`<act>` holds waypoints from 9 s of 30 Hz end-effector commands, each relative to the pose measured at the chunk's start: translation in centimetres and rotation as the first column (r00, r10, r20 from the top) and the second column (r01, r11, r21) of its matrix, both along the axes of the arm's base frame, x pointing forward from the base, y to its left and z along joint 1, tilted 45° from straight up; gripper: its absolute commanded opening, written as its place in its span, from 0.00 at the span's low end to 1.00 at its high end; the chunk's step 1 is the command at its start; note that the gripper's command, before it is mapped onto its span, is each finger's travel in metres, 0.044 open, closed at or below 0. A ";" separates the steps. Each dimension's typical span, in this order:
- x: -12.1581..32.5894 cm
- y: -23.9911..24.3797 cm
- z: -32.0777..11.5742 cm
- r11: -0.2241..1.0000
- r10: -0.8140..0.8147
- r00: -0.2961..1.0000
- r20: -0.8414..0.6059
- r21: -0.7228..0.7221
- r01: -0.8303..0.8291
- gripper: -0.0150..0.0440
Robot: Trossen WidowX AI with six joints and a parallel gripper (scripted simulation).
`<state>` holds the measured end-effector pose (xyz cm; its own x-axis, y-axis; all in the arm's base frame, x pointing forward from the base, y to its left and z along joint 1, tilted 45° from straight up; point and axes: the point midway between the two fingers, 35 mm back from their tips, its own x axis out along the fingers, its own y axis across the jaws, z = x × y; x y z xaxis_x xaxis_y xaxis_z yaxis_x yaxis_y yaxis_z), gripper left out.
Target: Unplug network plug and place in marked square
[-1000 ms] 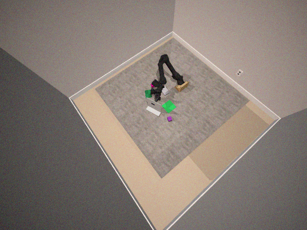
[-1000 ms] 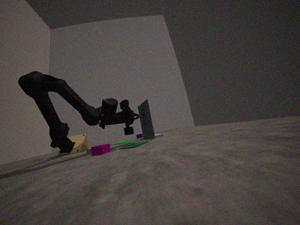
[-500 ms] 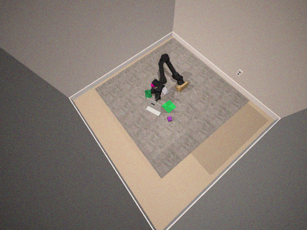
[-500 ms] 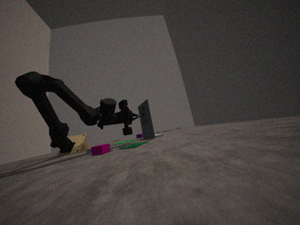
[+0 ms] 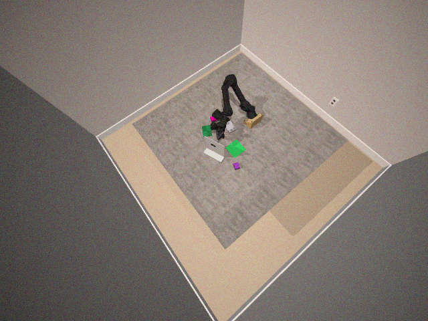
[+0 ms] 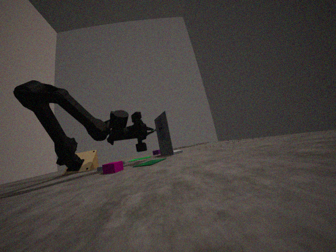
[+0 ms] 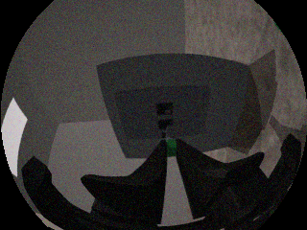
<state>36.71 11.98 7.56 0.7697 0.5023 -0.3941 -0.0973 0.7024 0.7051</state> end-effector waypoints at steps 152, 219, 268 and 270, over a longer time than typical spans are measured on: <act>-9.7 5.2 -10.0 0.636 -0.722 0.668 -0.178 -0.550 0.541 0.25; -8.9 0.8 -14.5 0.628 -0.727 0.668 -0.162 -0.552 0.549 0.25; -10.8 3.6 -11.0 0.629 -0.726 0.666 -0.170 -0.555 0.544 0.52; -10.9 3.9 -10.8 0.629 -0.726 0.666 -0.170 -0.555 0.544 0.52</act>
<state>25.81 15.41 -3.72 0.5824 -0.3510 -0.7332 0.6764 0.7095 0.1977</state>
